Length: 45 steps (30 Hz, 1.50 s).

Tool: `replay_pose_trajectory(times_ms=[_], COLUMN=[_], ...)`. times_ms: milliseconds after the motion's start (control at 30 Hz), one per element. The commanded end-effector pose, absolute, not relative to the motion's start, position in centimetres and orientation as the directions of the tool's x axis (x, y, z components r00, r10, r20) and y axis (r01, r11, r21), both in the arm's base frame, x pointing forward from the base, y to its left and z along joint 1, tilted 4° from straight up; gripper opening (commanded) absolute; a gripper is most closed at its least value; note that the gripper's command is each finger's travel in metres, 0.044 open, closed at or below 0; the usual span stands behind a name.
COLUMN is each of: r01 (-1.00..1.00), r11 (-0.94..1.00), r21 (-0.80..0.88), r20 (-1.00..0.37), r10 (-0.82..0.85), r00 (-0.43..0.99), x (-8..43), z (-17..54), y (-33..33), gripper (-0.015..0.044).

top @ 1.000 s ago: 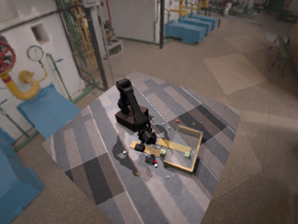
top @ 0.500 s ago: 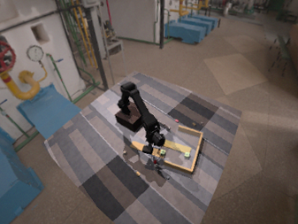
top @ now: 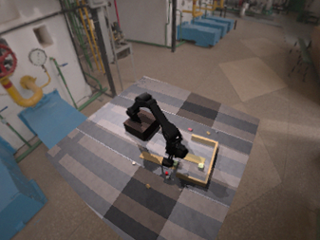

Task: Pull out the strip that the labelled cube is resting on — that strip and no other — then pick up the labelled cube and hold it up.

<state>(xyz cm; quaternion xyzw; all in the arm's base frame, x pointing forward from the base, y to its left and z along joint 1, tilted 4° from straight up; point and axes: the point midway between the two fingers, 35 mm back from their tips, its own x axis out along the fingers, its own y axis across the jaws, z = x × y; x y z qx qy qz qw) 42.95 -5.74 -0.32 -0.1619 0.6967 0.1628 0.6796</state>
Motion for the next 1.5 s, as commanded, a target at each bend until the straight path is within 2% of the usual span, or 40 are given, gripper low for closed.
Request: replay_pose_trajectory(times_ms=[0, 100, 333, 367, 1467], r01=[-0.442, -0.442, -0.442, -0.442, -0.442], r11=[0.897, 0.897, 0.897, 0.897, 0.897], r21=[0.015, 0.015, 0.015, 0.015, 0.015], r20=[-1.000, -1.000, -1.000, -1.000, -1.000], r10=[0.001, 0.002, 0.002, 0.002, 0.001], r00=[-0.031, -0.031, -0.031, -0.031, -0.031], x=[44.1, 44.5, 44.5, 44.5, 44.4], z=[-0.7, -0.8, -1.6, -1.8, -6.3], y=[-4.8, -4.5, -4.5, -4.5, -4.6], gripper=[0.0440, 0.0440, 0.0256, 0.0250, 0.0250])
